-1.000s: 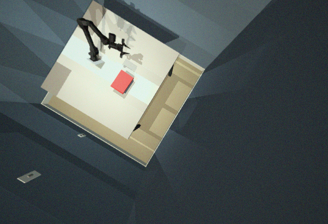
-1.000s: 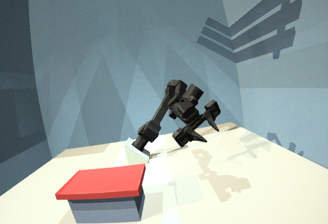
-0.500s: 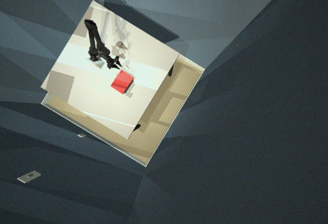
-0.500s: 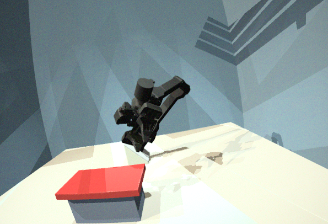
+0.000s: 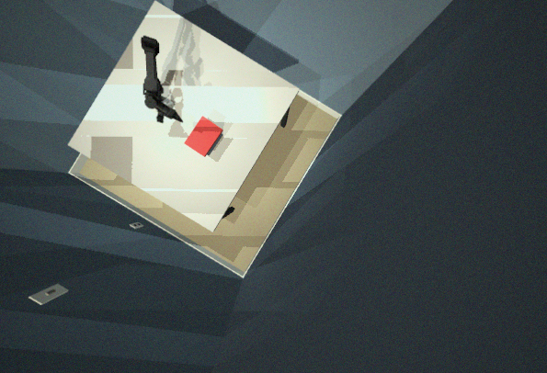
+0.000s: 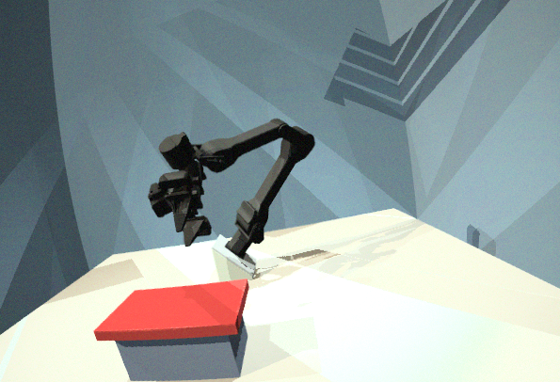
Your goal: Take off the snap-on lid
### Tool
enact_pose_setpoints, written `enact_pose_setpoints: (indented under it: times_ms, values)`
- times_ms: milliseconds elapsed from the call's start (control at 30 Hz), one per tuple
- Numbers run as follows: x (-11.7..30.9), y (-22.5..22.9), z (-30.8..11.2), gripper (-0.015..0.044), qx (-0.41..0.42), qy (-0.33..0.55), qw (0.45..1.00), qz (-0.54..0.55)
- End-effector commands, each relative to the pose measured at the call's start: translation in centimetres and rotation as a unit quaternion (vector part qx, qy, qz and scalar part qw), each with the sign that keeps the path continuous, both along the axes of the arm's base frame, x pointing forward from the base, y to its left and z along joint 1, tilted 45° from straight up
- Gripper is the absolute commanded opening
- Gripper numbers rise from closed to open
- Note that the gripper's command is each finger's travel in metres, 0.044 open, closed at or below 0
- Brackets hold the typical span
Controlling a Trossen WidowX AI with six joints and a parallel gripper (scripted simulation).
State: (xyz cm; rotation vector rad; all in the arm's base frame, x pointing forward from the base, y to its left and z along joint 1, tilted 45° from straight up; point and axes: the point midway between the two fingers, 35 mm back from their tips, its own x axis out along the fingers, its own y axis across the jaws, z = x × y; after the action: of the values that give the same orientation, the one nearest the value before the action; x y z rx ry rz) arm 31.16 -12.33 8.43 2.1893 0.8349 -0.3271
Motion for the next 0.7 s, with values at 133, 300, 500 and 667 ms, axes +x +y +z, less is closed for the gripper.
enact_pose_setpoints:
  times_ms: [133,300,500,667]
  values:
    - [-0.1,0.1,-0.2,0.0235,0.011,0.003,1.000,-0.002]
    - [-0.1,3.3,-3.4,0.0235,0.012,0.002,1.000,-0.002]
    - [0.0,3.5,-3.6,0.0235,0.012,0.002,1.000,-0.001]
    - [0.5,3.7,-3.9,0.0235,0.011,0.003,1.000,-0.001]
